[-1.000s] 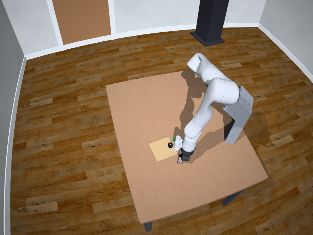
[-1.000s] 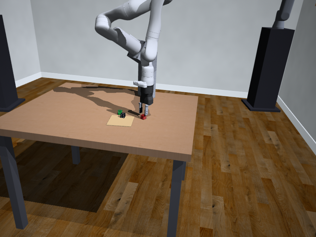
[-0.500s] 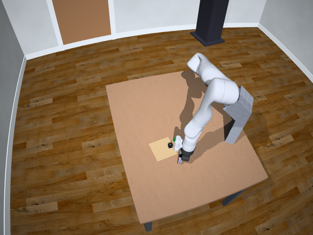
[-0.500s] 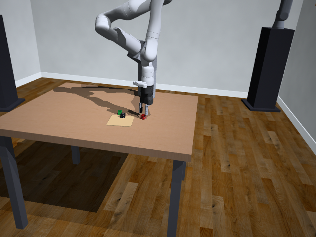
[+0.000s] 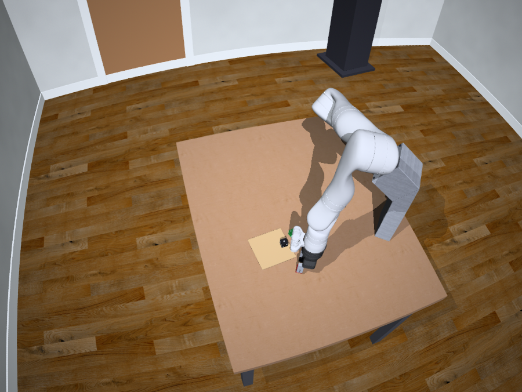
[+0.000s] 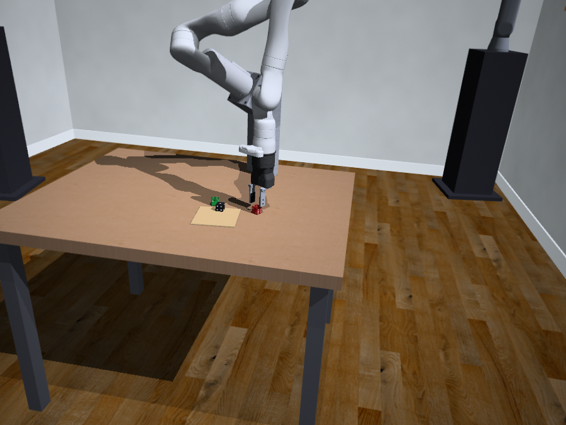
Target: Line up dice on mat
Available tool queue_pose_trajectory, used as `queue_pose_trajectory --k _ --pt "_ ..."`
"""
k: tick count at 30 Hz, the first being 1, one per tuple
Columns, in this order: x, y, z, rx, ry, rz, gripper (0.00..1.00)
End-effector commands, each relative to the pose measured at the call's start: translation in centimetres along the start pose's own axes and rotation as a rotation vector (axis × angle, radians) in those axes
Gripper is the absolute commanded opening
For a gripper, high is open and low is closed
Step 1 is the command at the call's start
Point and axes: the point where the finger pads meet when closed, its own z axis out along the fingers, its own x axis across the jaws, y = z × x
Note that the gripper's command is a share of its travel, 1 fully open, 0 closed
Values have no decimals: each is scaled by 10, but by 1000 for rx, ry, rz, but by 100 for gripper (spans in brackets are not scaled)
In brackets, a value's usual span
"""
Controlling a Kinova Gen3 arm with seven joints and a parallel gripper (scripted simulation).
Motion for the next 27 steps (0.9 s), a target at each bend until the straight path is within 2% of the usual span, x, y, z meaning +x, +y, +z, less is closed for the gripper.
queue_pose_trajectory --k 1,17,27 --pt "-1 0 0 0 -1 0 79" --pt "-1 0 1 0 -1 0 79" --pt "-1 0 16 0 -1 0 79"
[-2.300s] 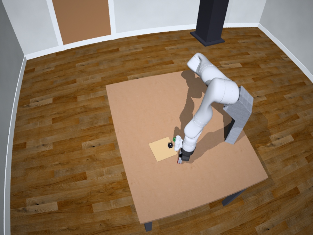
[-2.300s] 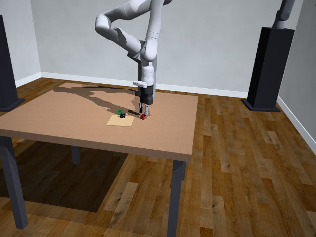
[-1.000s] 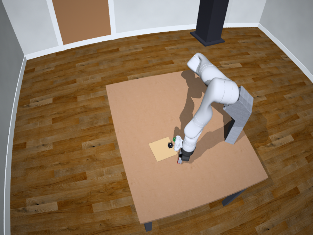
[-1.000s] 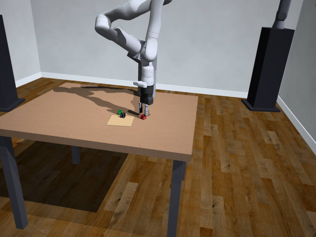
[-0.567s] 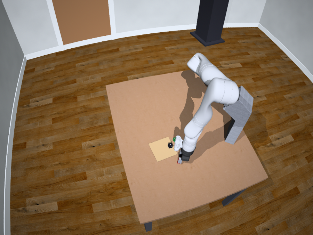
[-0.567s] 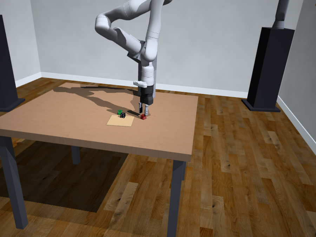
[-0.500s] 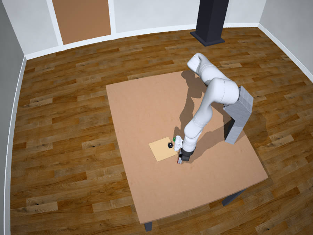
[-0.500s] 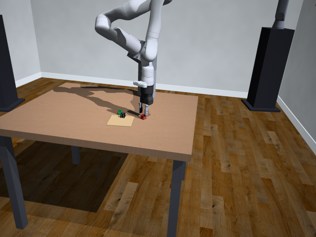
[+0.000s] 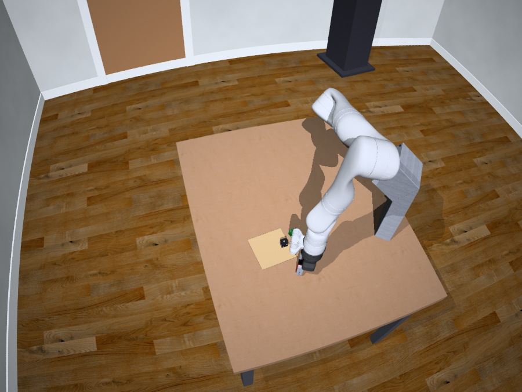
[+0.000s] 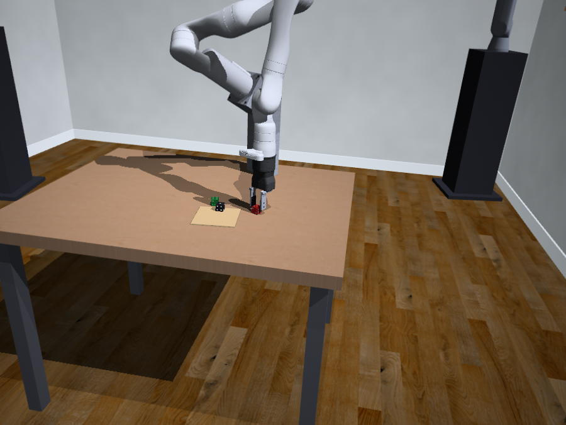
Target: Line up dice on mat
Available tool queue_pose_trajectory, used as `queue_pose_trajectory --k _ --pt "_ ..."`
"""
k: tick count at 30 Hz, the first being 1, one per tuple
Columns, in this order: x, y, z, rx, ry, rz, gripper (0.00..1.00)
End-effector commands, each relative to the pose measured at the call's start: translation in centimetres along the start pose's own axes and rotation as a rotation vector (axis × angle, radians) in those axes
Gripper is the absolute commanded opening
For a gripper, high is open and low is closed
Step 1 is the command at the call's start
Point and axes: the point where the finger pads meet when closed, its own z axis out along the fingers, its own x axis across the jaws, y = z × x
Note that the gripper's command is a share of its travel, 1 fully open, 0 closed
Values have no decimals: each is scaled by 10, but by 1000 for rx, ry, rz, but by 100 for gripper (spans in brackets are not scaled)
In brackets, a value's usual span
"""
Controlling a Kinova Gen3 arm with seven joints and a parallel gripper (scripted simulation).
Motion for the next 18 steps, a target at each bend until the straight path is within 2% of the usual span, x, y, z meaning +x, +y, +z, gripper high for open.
queue_pose_trajectory --k 1,10,18 --pt "3 0 5 4 8 -4 79" --pt "3 -1 18 4 8 -4 79" --pt "3 -1 20 4 8 -4 79"
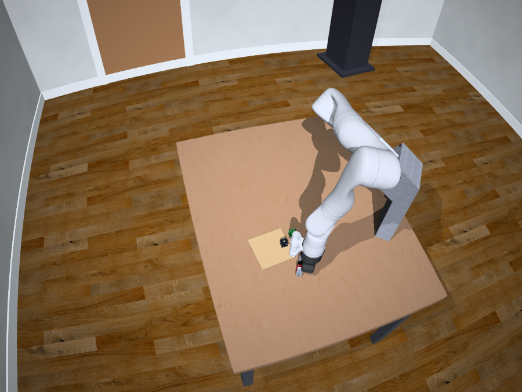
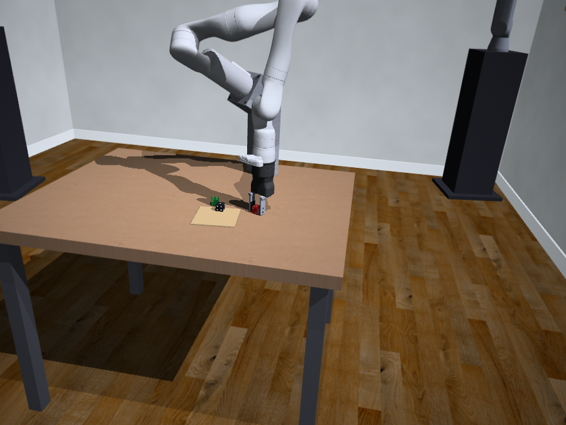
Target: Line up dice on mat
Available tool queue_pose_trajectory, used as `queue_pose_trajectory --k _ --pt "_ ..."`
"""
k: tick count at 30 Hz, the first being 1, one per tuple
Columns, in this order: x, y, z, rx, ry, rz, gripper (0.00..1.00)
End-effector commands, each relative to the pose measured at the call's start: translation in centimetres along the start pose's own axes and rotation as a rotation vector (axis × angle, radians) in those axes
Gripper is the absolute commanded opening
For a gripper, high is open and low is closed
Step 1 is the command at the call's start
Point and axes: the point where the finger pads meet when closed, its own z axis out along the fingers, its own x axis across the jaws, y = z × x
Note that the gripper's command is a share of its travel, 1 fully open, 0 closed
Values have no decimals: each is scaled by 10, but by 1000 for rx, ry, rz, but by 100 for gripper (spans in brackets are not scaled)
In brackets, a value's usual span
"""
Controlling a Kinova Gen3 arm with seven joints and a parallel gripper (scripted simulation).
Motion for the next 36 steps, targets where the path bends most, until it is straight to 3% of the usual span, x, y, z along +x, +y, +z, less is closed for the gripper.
queue_pose_trajectory --k 1,32,33,36 --pt "0 0 0 1 0 0 79" --pt "0 0 0 1 0 0 79" --pt "0 0 0 1 0 0 49" --pt "0 0 0 1 0 0 49"
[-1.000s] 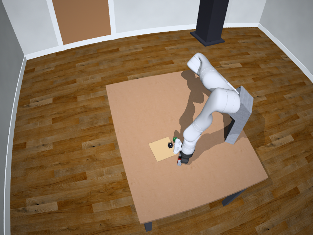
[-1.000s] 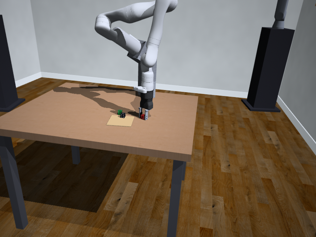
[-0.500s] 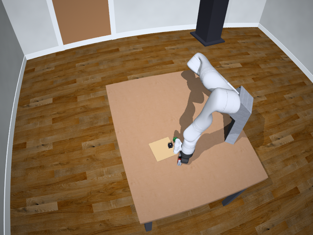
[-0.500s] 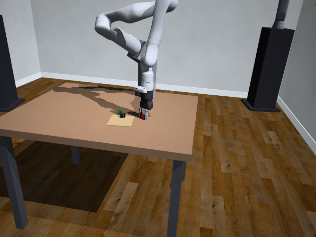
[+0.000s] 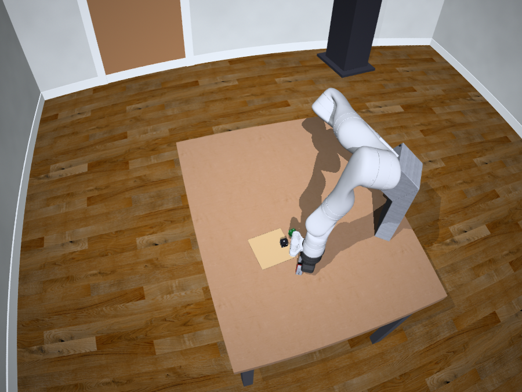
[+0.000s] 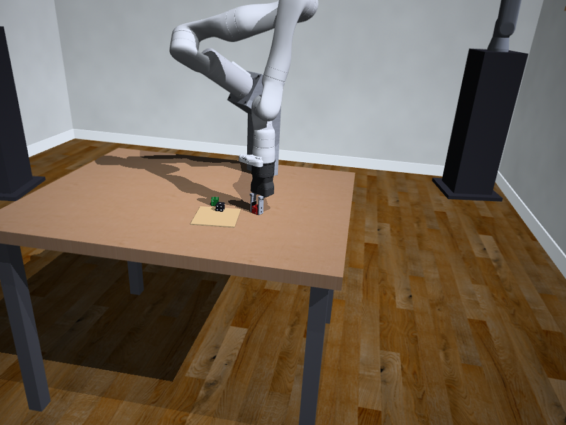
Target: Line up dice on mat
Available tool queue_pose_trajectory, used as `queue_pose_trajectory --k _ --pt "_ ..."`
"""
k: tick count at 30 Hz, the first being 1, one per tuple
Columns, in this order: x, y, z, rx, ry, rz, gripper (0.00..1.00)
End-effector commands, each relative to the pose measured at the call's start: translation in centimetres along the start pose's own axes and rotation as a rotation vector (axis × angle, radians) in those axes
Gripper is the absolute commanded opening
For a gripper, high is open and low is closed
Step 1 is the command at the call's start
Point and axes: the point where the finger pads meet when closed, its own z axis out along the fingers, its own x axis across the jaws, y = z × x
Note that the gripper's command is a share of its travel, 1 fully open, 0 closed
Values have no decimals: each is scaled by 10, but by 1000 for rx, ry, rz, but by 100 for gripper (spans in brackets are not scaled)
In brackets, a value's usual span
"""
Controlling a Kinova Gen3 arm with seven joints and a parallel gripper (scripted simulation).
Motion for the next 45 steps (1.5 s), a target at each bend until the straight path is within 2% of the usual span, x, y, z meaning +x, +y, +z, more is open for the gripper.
queue_pose_trajectory --k 1,35,40,45 --pt "-1 0 0 0 -1 0 49" --pt "-1 0 -1 0 -1 0 49" --pt "-1 0 -11 0 -1 0 49" --pt "-1 0 -35 0 -1 0 49"
